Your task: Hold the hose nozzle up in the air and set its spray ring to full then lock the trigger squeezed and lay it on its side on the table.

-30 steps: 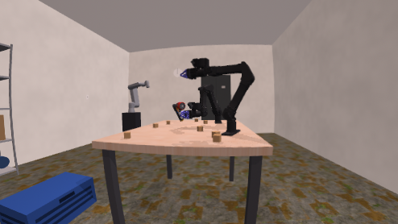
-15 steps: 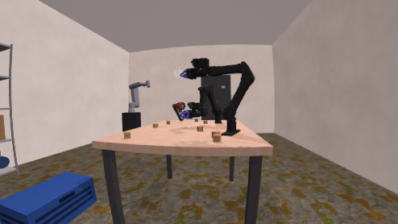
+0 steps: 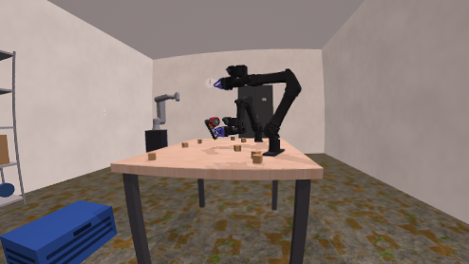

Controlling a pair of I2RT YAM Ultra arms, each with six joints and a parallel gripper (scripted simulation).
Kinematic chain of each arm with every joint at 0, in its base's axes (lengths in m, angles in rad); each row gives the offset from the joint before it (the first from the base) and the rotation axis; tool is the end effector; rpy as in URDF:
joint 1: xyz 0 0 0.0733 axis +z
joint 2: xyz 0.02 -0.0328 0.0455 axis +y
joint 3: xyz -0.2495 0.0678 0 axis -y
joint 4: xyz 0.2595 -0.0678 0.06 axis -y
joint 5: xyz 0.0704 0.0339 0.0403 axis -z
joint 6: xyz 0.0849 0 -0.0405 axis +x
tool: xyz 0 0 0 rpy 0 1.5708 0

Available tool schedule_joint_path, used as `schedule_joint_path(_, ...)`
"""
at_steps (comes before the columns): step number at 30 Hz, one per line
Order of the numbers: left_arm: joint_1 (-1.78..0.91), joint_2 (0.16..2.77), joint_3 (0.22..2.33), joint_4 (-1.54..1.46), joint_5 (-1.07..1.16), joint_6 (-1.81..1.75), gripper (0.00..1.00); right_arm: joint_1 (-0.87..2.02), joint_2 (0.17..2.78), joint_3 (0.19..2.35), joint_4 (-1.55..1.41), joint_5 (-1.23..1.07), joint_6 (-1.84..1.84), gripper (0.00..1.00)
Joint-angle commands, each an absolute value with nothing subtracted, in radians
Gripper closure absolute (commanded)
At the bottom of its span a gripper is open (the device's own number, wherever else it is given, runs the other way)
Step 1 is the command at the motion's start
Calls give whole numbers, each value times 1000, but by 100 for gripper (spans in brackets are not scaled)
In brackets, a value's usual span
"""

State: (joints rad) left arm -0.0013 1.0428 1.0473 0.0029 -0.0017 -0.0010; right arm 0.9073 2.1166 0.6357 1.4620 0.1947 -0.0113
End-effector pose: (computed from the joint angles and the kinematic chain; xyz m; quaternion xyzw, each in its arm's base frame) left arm 0.3088 0.0008 0.3964 -0.0005 0.7045 -0.0002 0.7097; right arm 0.2499 0.2949 0.0759 -0.2539 0.6669 0.2394 0.6583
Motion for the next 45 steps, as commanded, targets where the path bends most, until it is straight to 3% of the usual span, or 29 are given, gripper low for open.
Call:
schedule_joint_path(1, 6, 1051, 1080, 10, 6, 4, 63, 924, 2065, 665, 1571, 200, 3, 65)
schedule_joint_path(45, 6, 1051, 1080, 10, 6, 4, 63, 895, 2104, 667, 1570, 194, -7, 65)
